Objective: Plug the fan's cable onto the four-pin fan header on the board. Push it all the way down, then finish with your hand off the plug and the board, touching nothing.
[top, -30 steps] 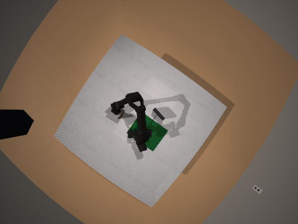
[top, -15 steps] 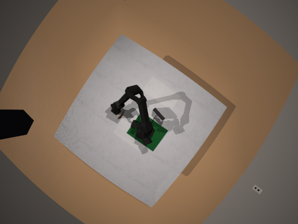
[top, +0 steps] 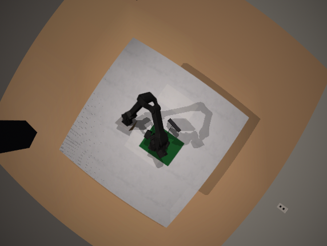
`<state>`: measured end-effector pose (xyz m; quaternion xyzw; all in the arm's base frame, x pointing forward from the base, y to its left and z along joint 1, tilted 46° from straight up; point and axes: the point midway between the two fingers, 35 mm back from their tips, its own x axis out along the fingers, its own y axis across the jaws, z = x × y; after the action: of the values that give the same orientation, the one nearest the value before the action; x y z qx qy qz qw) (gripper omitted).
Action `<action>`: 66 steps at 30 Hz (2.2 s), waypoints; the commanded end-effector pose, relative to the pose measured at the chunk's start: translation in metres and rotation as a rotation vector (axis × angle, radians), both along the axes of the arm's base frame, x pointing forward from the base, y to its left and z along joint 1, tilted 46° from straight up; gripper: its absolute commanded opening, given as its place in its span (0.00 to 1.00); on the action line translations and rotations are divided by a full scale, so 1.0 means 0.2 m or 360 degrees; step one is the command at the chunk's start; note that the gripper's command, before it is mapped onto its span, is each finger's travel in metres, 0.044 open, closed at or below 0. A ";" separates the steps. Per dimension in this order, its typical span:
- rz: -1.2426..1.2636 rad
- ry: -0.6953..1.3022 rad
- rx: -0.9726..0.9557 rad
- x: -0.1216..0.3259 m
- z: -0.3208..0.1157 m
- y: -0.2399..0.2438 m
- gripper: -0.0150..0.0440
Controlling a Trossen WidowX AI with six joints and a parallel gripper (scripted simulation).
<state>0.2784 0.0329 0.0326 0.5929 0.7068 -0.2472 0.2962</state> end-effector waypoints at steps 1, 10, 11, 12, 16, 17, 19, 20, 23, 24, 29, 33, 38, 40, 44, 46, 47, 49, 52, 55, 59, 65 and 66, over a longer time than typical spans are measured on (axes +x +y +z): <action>-0.0019 0.0021 0.0007 -0.01 -0.01 -0.02 0.25; -0.0017 0.0018 0.0007 0.00 -0.02 -0.02 0.25; -0.0014 0.0015 0.0007 0.00 -0.02 -0.03 0.25; -0.0014 0.0015 0.0007 0.00 -0.02 -0.03 0.25; -0.0014 0.0015 0.0007 0.00 -0.02 -0.03 0.25; -0.0014 0.0015 0.0007 0.00 -0.02 -0.03 0.25; -0.0007 0.0009 0.0008 0.00 -0.03 -0.03 0.25; -0.0007 0.0009 0.0008 0.00 -0.03 -0.03 0.25; -0.0003 0.0004 0.0009 0.00 -0.03 -0.03 0.25; 0.0000 0.0001 0.0009 0.01 -0.03 -0.04 0.25; 0.0000 0.0001 0.0010 0.00 -0.05 -0.01 0.25; 0.0001 0.0000 0.0011 0.00 -0.11 0.04 0.25; 0.0001 0.0000 0.0011 0.00 -0.11 0.04 0.25; 0.0001 0.0000 0.0011 0.00 -0.11 0.04 0.25; 0.0001 0.0000 0.0011 0.00 -0.11 0.04 0.25; 0.0001 0.0000 0.0011 0.00 -0.11 0.04 0.25; -0.0006 0.0007 0.0010 -0.01 -0.10 0.04 0.25; -0.0013 0.0014 0.0009 -0.01 -0.10 0.05 0.25; -0.0013 0.0014 0.0009 -0.01 -0.10 0.05 0.25; -0.0019 0.0020 0.0008 -0.02 -0.10 0.05 0.25; -0.0022 0.0023 0.0008 -0.02 -0.10 0.05 0.25; -0.0022 0.0023 0.0008 -0.02 -0.10 0.05 0.25; -0.0021 0.0022 0.0008 -0.02 -0.10 0.05 0.25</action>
<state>0.2751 0.0421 0.0133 0.5945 0.7058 -0.2515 0.2920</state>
